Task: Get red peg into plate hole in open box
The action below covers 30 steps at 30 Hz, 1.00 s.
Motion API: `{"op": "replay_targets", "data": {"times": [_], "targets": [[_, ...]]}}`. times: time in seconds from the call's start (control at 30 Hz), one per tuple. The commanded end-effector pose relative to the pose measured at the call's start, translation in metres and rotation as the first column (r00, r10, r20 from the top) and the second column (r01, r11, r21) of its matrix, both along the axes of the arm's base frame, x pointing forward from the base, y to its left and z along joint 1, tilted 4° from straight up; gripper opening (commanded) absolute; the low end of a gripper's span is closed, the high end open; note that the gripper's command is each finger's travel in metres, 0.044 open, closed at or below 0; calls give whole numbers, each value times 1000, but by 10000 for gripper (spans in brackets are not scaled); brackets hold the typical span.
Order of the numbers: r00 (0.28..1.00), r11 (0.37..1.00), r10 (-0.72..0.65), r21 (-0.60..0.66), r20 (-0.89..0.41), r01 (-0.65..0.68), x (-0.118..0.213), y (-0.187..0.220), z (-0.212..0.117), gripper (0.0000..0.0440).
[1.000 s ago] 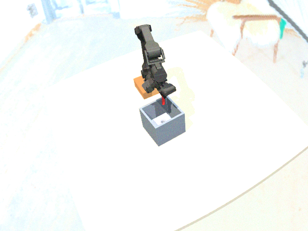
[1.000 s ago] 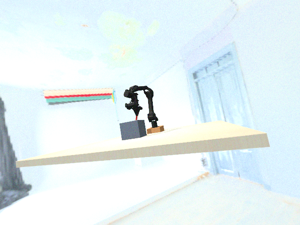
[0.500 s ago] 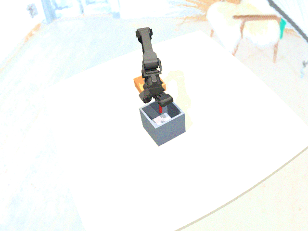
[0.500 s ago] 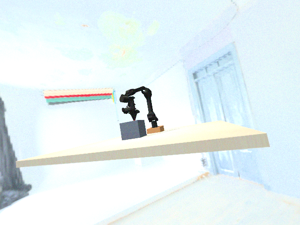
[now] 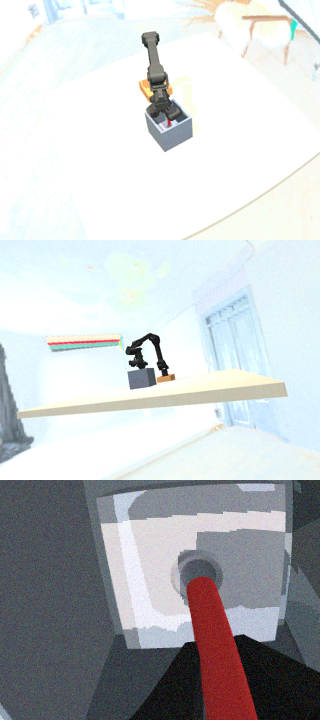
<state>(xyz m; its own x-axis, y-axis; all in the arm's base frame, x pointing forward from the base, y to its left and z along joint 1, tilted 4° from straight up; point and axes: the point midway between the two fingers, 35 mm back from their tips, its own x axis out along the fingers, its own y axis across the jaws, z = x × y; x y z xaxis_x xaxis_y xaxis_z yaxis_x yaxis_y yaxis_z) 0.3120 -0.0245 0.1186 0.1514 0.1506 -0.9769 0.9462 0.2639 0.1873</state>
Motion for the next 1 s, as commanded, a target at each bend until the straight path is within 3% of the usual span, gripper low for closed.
{"op": "replay_targets", "data": {"times": [0.0, 0.33, 0.57, 0.97], "targets": [[1000, 1000, 23, 10, -13, -22, 2, 2, -13, 0], [997, 998, 65, 3, -30, -65, 8, 2, -37, 1], [994, 996, 87, 14, -67, -87, 6, 5, -44, 129], [997, 993, 62, 106, -52, -56, 16, 1, -21, 193]]}}
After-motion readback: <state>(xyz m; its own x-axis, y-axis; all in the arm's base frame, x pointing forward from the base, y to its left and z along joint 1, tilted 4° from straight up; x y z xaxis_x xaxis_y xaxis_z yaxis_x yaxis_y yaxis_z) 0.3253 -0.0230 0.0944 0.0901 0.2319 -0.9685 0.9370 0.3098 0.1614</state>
